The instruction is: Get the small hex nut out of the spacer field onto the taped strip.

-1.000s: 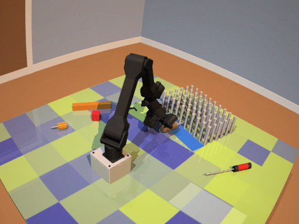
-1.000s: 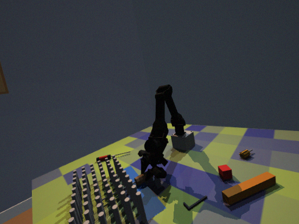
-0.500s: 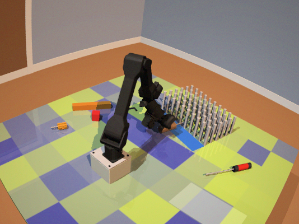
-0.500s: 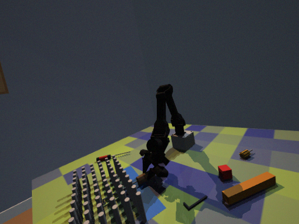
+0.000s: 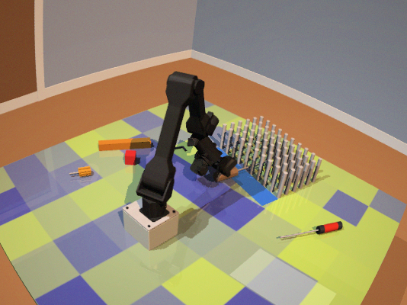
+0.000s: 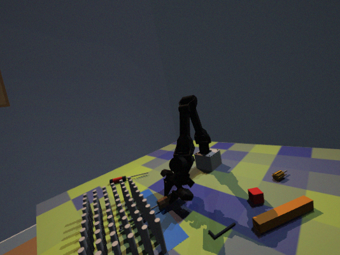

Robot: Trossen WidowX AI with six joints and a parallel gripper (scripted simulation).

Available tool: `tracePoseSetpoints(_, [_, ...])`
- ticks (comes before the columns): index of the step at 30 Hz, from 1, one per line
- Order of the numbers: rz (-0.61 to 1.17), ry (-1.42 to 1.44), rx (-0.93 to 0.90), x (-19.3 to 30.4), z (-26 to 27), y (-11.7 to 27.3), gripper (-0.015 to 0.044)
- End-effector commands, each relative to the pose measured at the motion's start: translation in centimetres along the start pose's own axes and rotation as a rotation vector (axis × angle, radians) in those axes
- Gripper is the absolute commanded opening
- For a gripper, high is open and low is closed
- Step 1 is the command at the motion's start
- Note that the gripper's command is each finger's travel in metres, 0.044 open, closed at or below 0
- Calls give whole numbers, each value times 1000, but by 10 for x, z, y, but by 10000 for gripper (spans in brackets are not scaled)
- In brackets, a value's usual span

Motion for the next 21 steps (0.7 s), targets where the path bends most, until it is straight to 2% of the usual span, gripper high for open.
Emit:
tracePoseSetpoints(1, [4, -5, -5, -2, 0, 2, 0])
tracePoseSetpoints(21, [2, -4, -4, -14, -1, 9, 0])
Point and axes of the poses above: the point midway between the two fingers, 35 mm back from their tips, its own y axis back along the fingers, its own z axis across the jaws, x = y × z, the point moved 9 cm from there along y, back along the fingers, and after that the axes turned 6 degrees about y, right-handed, at the moved point
